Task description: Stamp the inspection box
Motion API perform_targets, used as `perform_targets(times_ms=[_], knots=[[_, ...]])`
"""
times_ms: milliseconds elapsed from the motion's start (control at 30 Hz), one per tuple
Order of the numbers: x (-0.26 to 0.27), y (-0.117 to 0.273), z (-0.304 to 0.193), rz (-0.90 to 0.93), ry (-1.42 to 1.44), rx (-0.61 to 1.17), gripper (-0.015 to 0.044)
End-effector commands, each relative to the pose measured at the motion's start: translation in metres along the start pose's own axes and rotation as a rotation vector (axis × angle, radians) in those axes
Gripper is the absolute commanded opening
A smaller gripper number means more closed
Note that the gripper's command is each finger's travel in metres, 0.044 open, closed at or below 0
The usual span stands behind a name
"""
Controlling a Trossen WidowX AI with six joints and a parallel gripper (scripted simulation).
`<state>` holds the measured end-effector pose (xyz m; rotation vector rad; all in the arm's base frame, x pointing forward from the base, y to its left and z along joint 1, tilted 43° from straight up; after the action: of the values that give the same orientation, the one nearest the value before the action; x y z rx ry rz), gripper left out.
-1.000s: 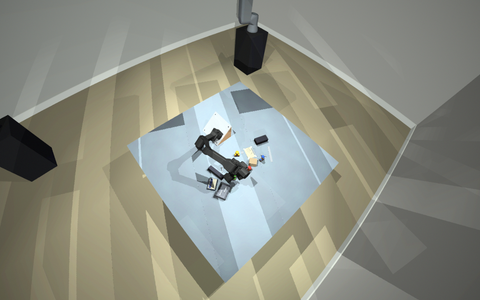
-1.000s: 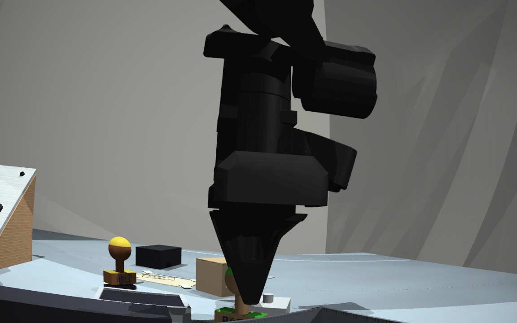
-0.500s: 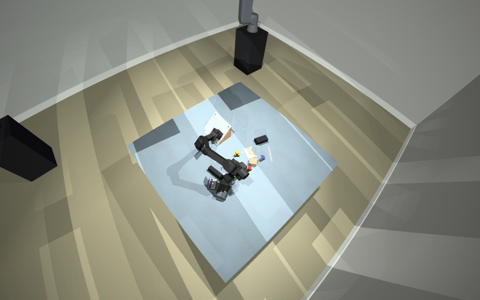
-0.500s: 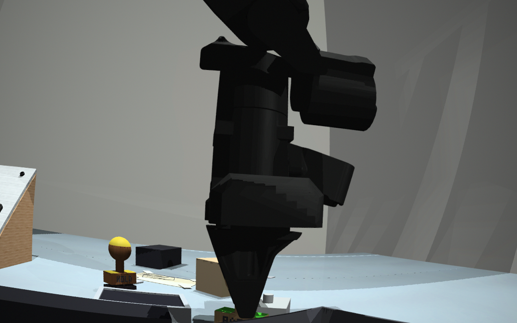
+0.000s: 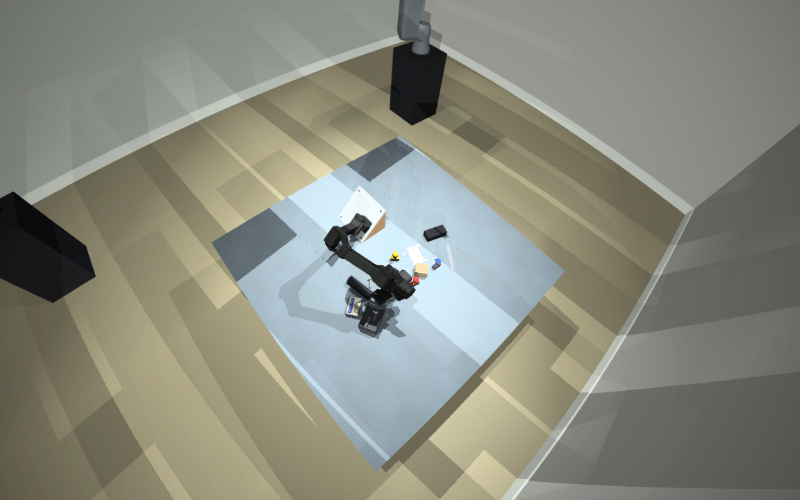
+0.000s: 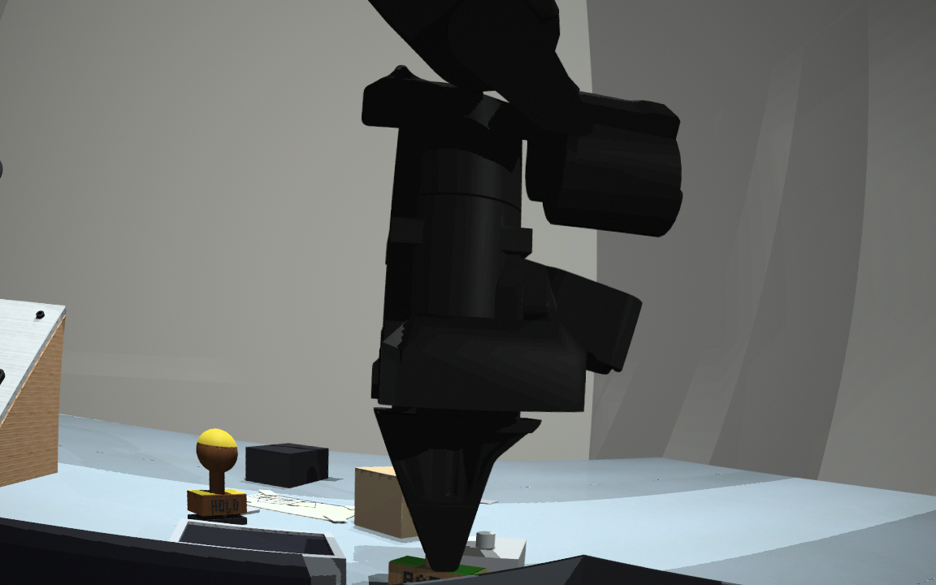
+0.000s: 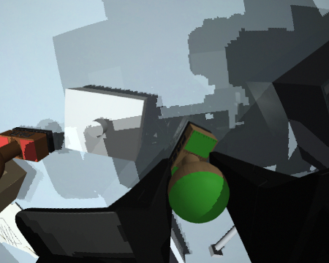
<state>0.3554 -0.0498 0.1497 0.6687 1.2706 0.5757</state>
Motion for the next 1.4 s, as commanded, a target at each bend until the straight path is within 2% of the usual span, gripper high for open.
perform_targets(times_ms=[0,67,100,1367], knots=[[0.0,0.0,0.0,0.0,0.0,0.001,0.0057],[0.0,0.001,0.0,0.0,0.0,0.001,0.0004],[0.0,0.001,0.0,0.0,0.0,0.001,0.0],[0.0,0.02,0.002,0.007,0.0,-0.001,0.0]])
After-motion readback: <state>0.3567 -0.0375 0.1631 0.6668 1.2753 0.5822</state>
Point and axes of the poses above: the point midway between the two fingers, 35 mm back from their tips, its own y axis back along the fingers, its own x axis across the jaws, z = x × y, the point moved 7 cm from there along y, back along the fingers, and after that the axes turned 11 degrees about -y, right-handed, at the moved point
